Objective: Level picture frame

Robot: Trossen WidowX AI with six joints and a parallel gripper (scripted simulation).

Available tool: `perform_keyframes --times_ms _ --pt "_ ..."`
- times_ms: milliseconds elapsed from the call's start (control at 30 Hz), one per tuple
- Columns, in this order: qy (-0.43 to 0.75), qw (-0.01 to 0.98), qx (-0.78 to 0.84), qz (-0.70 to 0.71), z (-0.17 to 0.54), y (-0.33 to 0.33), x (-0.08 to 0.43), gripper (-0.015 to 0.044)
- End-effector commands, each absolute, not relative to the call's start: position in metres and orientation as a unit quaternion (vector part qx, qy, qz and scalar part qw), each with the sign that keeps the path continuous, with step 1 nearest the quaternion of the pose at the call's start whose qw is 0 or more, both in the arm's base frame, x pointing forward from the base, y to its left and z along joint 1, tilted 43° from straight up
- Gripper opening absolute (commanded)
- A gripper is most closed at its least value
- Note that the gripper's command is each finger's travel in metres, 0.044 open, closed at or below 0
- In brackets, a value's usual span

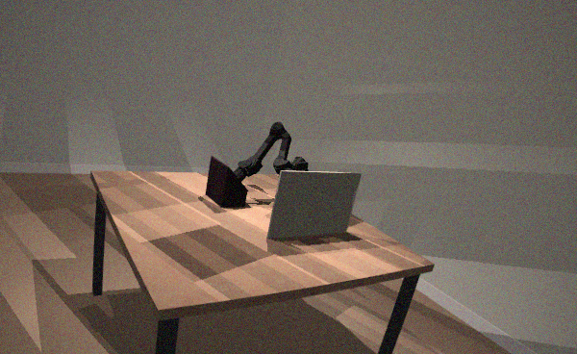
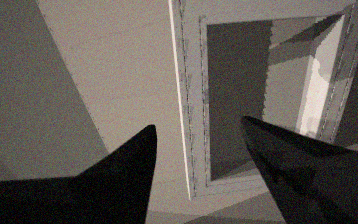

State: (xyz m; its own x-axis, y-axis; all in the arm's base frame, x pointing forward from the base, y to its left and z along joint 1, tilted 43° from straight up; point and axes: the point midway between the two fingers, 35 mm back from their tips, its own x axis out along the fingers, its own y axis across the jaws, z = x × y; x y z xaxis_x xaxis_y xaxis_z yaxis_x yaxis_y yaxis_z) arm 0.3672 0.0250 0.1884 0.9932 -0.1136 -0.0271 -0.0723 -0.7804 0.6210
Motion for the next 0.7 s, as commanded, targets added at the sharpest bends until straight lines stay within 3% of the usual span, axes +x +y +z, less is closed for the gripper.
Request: perform_keyframes --times_ms 0,667 --pt "-0.05 0.329 0.943 -0.029 0.19 0.024 0.375 0.026" --pt "-0.05 0.329 0.943 -0.029 0.189 0.021 0.399 0.026"
